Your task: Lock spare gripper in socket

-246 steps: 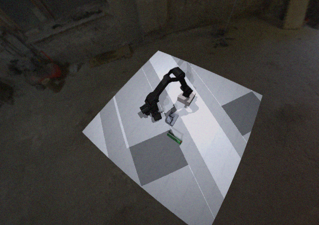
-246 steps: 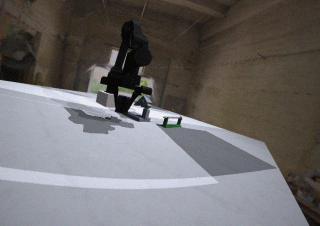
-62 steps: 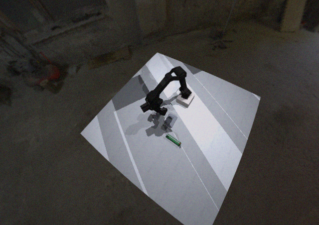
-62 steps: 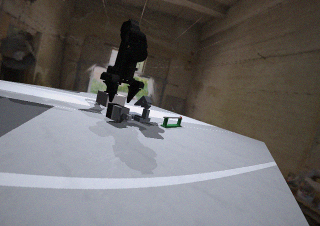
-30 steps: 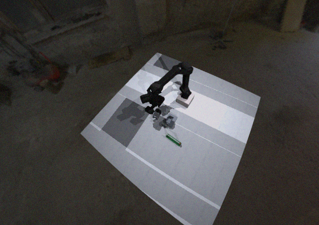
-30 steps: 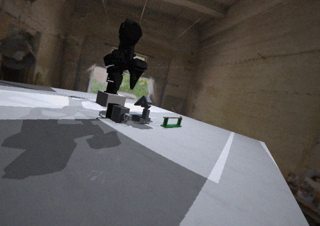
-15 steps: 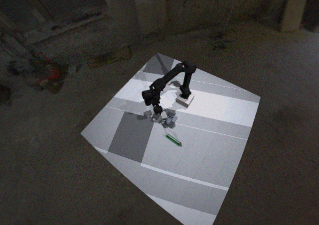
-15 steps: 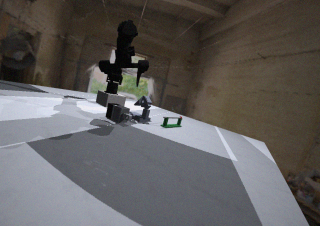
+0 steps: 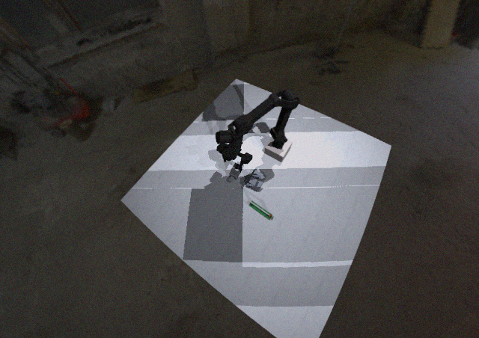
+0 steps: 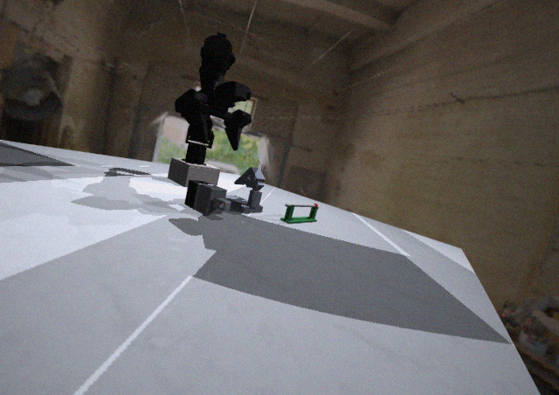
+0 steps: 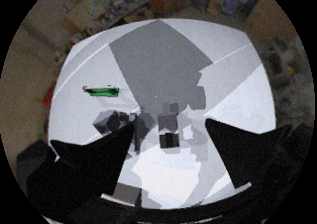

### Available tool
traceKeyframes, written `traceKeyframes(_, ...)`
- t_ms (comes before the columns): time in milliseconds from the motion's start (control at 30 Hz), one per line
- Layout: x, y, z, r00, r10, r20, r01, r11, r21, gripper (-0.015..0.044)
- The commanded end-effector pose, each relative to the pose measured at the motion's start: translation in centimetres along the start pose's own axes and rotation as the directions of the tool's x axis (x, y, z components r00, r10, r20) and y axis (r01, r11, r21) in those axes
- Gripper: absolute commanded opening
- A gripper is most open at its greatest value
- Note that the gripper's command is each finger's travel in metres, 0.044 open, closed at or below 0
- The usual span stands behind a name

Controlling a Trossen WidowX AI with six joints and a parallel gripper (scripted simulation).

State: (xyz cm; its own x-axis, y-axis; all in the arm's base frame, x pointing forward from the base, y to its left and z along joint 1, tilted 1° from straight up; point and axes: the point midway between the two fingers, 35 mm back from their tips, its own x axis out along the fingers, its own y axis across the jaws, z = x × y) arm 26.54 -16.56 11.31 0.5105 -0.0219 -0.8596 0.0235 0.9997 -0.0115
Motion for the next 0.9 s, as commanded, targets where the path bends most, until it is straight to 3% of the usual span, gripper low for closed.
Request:
traceKeyframes(0,-0.1,0.1,0.0,1.0,0.003,0.011,-0.002,0.999,-0.041,0.044)
traceKeyframes(467,5.8,0.1,-3.2,1.0,0.002,0.012,-0.001,0.999,-0.04,0.044)
traceKeyframes(867,7.3,-0.1,-3.9,1.0,0.002,0.012,-0.001,0.999,-0.04,0.044)
